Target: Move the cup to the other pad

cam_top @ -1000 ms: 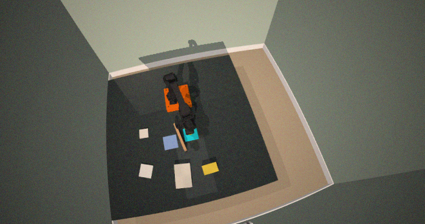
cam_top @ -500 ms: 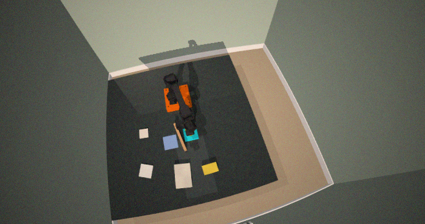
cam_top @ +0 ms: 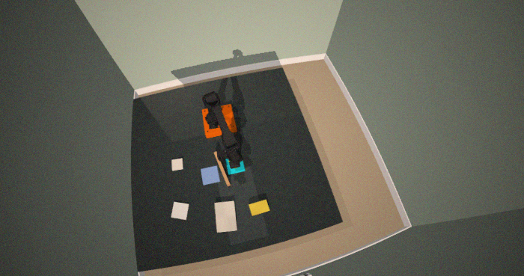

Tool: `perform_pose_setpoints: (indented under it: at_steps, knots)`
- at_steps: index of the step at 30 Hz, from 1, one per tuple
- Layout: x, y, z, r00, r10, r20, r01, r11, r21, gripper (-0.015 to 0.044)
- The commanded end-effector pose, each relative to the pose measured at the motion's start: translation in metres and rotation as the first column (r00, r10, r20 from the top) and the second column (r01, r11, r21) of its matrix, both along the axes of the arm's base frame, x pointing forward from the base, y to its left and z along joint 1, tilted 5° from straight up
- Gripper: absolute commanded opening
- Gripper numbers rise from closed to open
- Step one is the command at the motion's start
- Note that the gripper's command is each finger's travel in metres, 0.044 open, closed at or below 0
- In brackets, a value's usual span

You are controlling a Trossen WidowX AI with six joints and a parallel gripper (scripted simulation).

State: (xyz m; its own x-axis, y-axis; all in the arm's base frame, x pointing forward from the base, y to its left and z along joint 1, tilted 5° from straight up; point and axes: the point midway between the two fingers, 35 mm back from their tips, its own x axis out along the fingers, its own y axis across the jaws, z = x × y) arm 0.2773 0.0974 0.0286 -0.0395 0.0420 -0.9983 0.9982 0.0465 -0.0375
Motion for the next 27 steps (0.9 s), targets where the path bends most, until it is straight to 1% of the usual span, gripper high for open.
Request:
perform_pose_setpoints:
  at_steps: [1,9,23,27]
  knots:
    - [-0.002,0.001,-0.008,1.0,-0.003,-0.009,0.003,1.0,0.001,0.0]
    - [-0.004,0.001,-0.019,1.0,-0.003,-0.009,0.003,1.0,0.001,0.0]
    - [-0.003,0.001,-0.016,1.0,0.0,-0.003,0.0,1.0,-0.001,0.0]
    - [-0.003,0.001,-0.016,1.0,0.0,-0.003,0.0,1.0,-0.001,0.0105]
